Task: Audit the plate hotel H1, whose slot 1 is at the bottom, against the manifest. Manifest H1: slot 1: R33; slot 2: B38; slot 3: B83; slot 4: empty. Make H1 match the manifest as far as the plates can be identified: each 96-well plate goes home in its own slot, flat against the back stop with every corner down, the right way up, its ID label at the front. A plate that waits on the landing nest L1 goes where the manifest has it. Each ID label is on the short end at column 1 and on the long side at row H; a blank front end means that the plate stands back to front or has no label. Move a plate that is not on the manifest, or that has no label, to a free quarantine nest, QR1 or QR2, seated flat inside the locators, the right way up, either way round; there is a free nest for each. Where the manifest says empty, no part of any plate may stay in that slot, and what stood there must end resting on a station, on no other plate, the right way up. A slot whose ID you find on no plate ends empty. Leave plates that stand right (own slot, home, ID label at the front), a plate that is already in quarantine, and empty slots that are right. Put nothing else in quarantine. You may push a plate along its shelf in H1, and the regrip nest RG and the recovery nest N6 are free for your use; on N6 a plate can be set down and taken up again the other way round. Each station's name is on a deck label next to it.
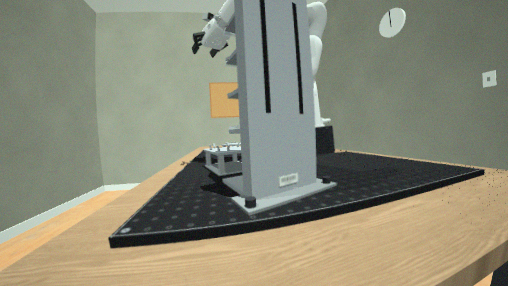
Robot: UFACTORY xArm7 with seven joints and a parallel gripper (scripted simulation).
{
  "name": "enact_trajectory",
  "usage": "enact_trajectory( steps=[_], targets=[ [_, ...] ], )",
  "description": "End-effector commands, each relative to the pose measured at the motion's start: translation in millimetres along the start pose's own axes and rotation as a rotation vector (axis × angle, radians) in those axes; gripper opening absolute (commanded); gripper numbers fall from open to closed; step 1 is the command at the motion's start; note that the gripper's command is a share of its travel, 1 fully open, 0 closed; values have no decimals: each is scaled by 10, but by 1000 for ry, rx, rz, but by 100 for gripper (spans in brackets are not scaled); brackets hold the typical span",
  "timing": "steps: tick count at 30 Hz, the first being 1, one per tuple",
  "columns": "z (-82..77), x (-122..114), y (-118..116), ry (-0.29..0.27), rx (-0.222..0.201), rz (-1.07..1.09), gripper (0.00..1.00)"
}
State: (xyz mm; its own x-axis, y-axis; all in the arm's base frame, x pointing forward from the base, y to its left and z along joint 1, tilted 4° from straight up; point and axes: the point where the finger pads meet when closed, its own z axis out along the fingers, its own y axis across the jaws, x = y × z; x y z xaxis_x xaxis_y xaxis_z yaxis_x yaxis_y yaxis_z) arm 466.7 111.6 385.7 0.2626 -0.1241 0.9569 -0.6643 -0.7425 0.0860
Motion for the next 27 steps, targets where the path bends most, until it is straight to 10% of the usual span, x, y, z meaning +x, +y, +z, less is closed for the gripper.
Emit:
enact_trajectory(
  steps=[1,27],
  targets=[
    [-47,139,15,0,1,2,100],
    [-180,513,70,0,1,2,100]
  ],
)
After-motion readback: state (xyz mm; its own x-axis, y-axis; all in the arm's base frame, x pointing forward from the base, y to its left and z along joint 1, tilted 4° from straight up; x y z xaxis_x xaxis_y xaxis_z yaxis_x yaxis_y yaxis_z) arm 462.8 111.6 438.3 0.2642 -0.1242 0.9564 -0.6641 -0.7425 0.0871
